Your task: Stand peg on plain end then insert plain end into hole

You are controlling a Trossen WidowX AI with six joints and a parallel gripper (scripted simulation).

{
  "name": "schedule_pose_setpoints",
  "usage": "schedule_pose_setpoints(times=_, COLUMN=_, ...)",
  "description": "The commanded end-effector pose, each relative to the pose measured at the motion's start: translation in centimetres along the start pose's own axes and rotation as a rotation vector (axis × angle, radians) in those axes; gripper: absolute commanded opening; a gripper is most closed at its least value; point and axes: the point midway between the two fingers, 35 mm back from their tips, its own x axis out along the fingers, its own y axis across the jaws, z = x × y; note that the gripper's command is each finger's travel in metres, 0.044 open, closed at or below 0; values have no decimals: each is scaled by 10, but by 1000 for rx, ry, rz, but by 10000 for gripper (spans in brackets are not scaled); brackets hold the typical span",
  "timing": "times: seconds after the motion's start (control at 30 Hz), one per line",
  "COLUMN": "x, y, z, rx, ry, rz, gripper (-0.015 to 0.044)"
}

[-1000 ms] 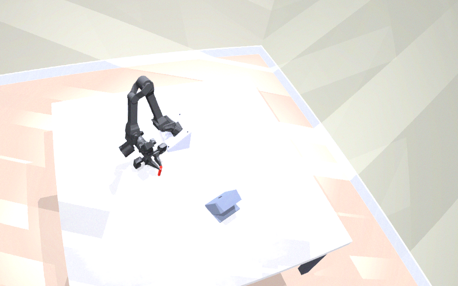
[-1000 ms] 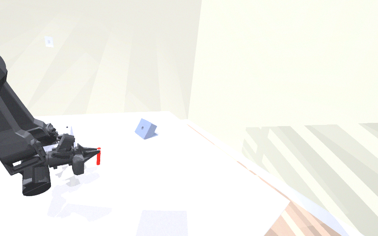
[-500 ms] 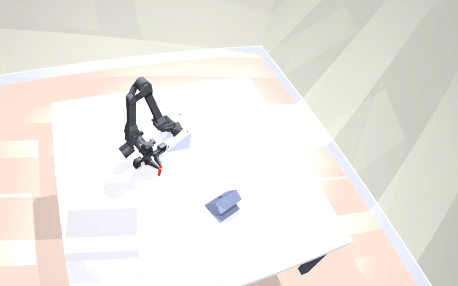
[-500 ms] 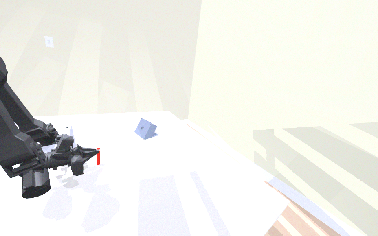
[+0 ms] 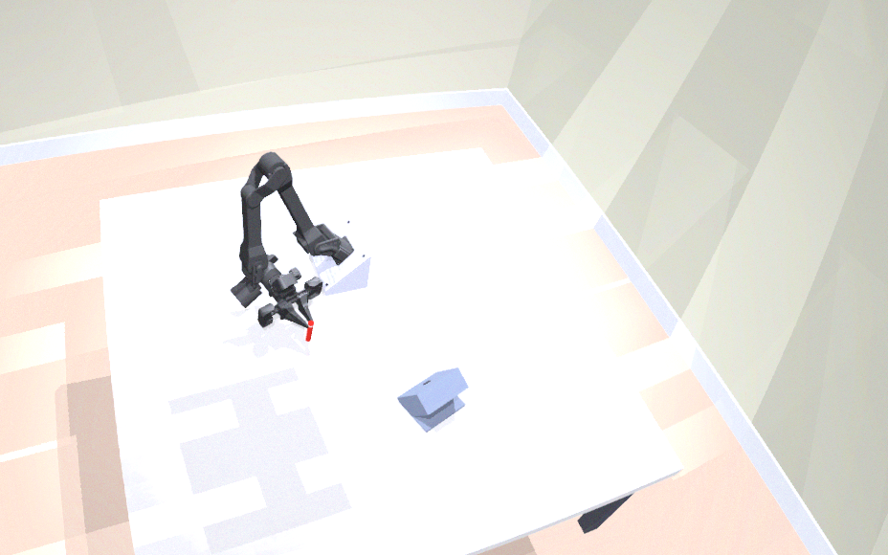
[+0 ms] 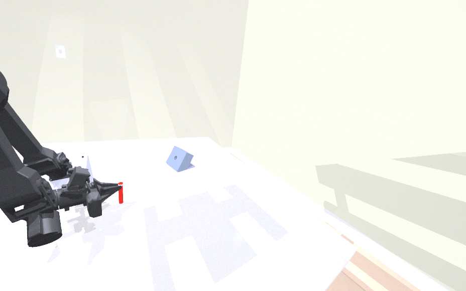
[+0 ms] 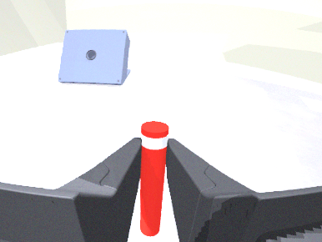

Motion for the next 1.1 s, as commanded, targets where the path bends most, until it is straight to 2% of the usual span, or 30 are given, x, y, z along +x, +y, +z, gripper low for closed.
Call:
schedule_pose_setpoints(times=0.0, x=-1, y=0, z=-2, rx=0, ry=1, rz=0, gripper=49)
schedule_pose_setpoints(times=0.67, x=-3, y=0, z=-4, rx=-1, ry=-29, rz=-5, gripper=49)
schedule_pose_setpoints(times=0.7, x=-2, y=0, z=-2, rx=-1, ry=-32, rz=-5, gripper=56)
schedule_pose_setpoints(times=0.8, x=-3, y=0, z=-2, rx=-1, ry=-33, rz=-6, gripper=130)
schedule_pose_setpoints(times=1.07, x=-3, y=0, z=-2, rx=-1, ry=-33, rz=-6, gripper=130)
